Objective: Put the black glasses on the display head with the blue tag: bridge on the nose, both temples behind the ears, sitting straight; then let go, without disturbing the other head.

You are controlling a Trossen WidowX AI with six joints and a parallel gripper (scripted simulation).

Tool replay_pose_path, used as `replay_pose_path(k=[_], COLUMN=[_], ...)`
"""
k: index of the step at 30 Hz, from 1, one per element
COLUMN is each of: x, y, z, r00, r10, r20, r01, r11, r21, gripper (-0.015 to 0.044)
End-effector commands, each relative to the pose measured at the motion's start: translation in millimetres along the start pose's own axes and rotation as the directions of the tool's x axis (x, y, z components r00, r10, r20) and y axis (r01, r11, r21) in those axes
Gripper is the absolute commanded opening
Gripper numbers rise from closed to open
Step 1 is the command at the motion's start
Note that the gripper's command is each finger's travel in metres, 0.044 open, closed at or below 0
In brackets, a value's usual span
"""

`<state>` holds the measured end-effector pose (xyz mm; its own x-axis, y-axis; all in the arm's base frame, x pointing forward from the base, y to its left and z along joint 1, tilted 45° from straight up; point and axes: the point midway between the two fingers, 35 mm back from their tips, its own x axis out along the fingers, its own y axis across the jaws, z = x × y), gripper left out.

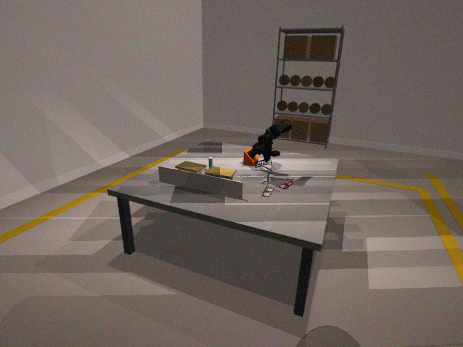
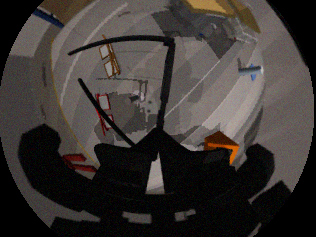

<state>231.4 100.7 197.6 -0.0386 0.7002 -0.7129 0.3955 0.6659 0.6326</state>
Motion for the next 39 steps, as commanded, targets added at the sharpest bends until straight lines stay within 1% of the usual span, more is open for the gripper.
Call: replay_pose_path(k=[1,3,9,23,39], x=[0,0,4,59,60], y=[12,16,16,17,9], z=[5,6,6,6,12], r00=[1.000,1.000,1.000,1.000,1.000], r10=[0.007,0.007,0.007,0.011,0.010], r20=[0.004,0.003,0.004,0.003,0.003], r01=[-0.007,-0.008,-0.007,-0.011,-0.011], r11=[0.997,0.994,0.994,0.994,0.994], r21=[0.076,0.107,0.110,0.109,0.110], gripper=[0.0000,0.0000,0.0000,0.0000,0.0000])
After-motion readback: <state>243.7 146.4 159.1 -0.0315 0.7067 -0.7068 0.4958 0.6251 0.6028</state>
